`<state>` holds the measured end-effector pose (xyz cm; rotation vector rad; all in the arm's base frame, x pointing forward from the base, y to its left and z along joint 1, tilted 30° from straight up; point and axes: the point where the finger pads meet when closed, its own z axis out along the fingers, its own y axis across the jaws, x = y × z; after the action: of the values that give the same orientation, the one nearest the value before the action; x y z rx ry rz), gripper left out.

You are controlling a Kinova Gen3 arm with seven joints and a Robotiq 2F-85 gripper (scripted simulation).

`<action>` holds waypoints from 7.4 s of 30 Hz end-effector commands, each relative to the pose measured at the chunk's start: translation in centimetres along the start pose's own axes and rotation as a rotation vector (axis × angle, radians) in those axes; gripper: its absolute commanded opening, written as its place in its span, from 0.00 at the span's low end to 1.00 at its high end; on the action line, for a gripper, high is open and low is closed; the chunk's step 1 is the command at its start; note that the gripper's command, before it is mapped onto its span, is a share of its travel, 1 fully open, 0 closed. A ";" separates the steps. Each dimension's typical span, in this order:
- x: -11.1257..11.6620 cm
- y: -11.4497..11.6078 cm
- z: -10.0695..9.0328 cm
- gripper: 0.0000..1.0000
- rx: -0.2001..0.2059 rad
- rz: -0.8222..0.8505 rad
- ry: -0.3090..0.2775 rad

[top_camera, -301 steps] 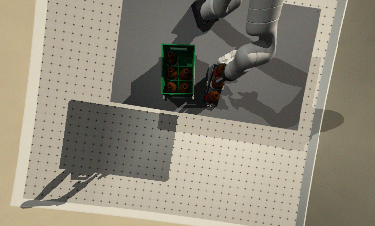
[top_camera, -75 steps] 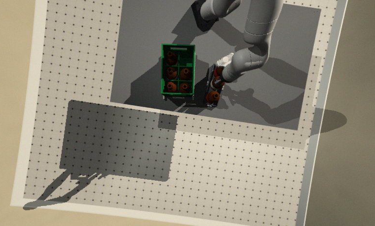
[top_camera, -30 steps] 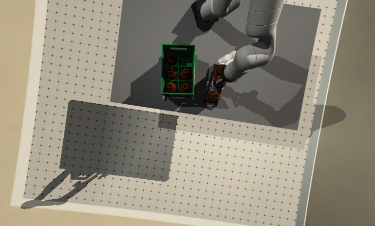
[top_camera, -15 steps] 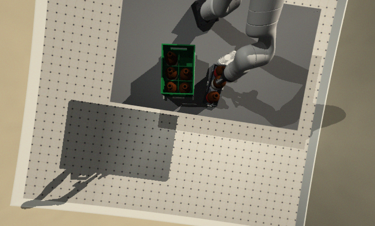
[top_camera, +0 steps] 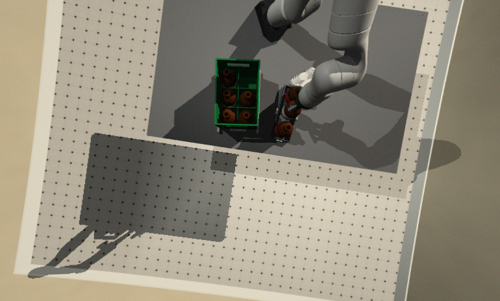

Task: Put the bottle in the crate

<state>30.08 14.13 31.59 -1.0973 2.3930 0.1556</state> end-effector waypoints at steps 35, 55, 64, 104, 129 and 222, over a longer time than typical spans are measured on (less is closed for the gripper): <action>0.0 0.0 -2.2 0.00 0.000 0.000 -0.001; 0.0 0.0 -3.9 0.00 0.000 0.000 -0.001; 0.0 0.0 -4.1 0.00 0.000 0.000 -0.001; 0.0 0.0 -4.1 0.00 0.000 0.000 -0.001; 0.0 0.0 -5.4 0.00 0.000 0.000 -0.001; 0.0 0.0 -8.5 0.00 0.000 0.000 -0.001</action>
<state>26.79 11.60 38.81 -1.0985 2.3948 0.1549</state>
